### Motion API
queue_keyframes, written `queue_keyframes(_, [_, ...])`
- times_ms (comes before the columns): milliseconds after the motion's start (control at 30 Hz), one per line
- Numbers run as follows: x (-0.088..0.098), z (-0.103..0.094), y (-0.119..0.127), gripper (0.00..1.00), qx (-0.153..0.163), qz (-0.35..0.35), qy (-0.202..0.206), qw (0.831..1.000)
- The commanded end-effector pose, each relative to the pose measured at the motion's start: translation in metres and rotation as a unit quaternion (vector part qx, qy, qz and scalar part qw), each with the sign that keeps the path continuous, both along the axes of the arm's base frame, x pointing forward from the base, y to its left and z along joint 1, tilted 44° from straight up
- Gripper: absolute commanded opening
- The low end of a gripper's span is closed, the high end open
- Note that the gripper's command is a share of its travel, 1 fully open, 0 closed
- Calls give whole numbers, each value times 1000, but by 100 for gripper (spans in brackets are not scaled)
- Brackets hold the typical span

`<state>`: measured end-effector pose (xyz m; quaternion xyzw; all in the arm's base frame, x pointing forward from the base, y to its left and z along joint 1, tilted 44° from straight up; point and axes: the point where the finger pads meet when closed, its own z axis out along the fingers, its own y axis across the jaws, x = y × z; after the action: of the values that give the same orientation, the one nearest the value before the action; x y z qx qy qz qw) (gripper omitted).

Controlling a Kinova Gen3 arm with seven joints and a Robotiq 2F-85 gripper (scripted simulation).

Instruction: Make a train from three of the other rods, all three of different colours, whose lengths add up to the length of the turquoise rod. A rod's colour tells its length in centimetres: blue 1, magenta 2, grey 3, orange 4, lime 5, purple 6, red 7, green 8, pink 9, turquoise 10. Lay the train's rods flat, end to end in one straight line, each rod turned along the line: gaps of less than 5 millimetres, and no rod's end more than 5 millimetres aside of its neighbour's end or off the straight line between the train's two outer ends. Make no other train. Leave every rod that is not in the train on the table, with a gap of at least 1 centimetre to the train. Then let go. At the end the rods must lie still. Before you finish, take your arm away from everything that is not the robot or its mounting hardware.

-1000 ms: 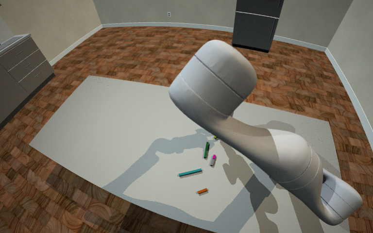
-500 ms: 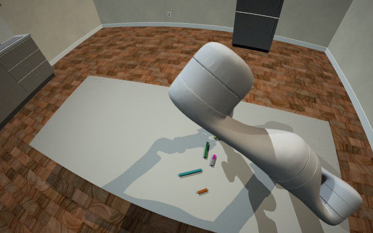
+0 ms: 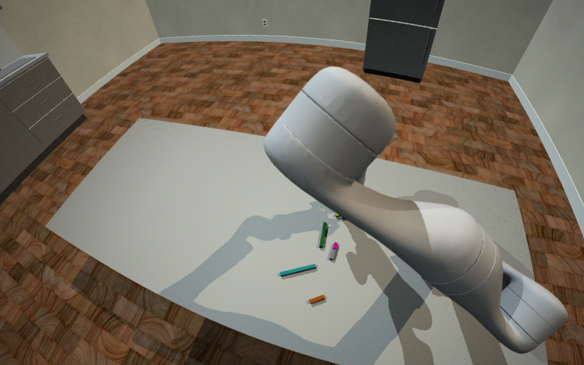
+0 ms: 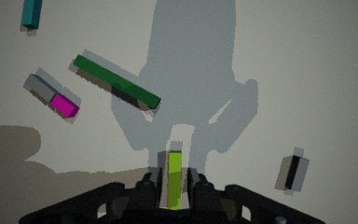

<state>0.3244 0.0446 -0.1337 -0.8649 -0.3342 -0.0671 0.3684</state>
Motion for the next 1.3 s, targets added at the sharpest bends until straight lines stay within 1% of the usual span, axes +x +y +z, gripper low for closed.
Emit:
queue_keyframes(0, [1,0,-1,24,0,-1,-1,1000])
queue_keyframes(800, [1,0,-1,24,0,-1,-1,1000])
queue_keyframes(833, [1,0,-1,5,0,-1,-1,1000])
queue_keyframes(1267, [1,0,-1,5,0,-1,-1,1000])
